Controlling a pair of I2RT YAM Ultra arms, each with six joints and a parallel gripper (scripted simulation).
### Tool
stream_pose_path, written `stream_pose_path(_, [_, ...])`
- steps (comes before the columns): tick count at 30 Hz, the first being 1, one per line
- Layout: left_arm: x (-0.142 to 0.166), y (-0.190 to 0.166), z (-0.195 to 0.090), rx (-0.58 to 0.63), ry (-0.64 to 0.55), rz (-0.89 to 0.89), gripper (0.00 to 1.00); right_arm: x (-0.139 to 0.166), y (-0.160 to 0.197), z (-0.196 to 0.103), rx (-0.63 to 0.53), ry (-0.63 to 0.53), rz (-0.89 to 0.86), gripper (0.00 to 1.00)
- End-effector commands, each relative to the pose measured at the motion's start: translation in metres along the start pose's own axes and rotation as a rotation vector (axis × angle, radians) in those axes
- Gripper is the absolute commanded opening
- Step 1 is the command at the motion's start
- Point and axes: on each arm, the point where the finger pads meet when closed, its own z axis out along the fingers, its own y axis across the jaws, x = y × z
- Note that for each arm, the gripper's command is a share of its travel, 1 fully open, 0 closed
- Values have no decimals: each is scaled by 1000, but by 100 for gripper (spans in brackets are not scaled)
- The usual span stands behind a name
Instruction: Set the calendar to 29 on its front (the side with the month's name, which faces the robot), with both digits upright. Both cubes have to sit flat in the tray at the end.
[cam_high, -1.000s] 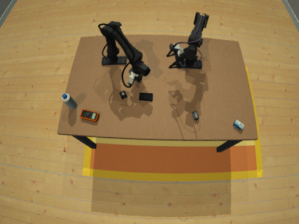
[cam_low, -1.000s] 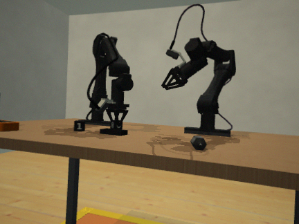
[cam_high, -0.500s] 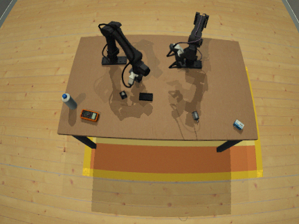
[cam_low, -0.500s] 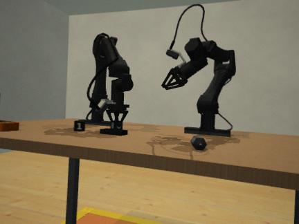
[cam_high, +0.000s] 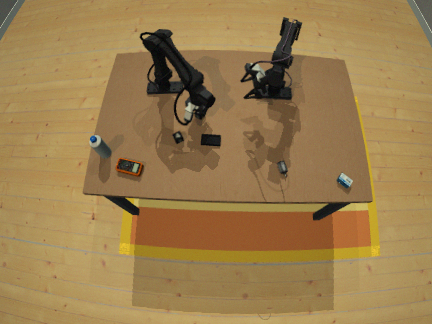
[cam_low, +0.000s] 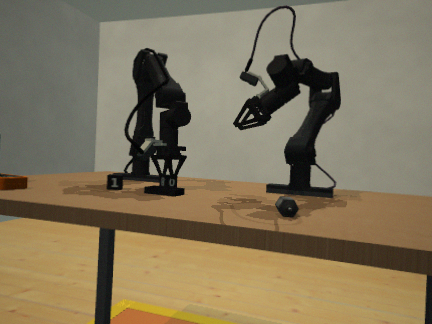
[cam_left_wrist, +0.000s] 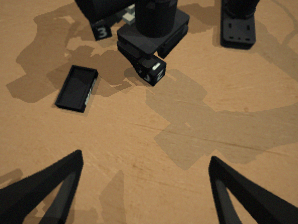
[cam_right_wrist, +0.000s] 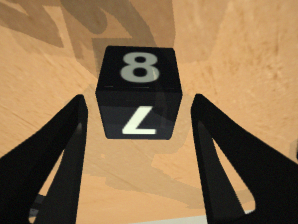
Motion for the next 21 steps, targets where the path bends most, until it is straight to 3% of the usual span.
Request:
stream_pose_path(1, [-12, -1, -5, 6, -35, 19, 100, -7, 5, -19, -29, -22, 2, 64])
stream_pose_path(4, [-12, -1, -5, 6, -35, 19, 100, -5, 6, -24, -29, -22, 2, 64])
stream_pose_path(7, [-12, -1, -5, 6, -35, 19, 100, -8, 5, -32, -29, -22, 3, 98])
stream_pose_path(13, [-12, -1, -5, 6, -35, 19, 100, -5, 6, -67, -29, -21, 4, 100])
stream_pose_path(21, [-12, -1, -5, 6, -35, 19, 100, 0, 5, -50, 24, -10, 0, 100])
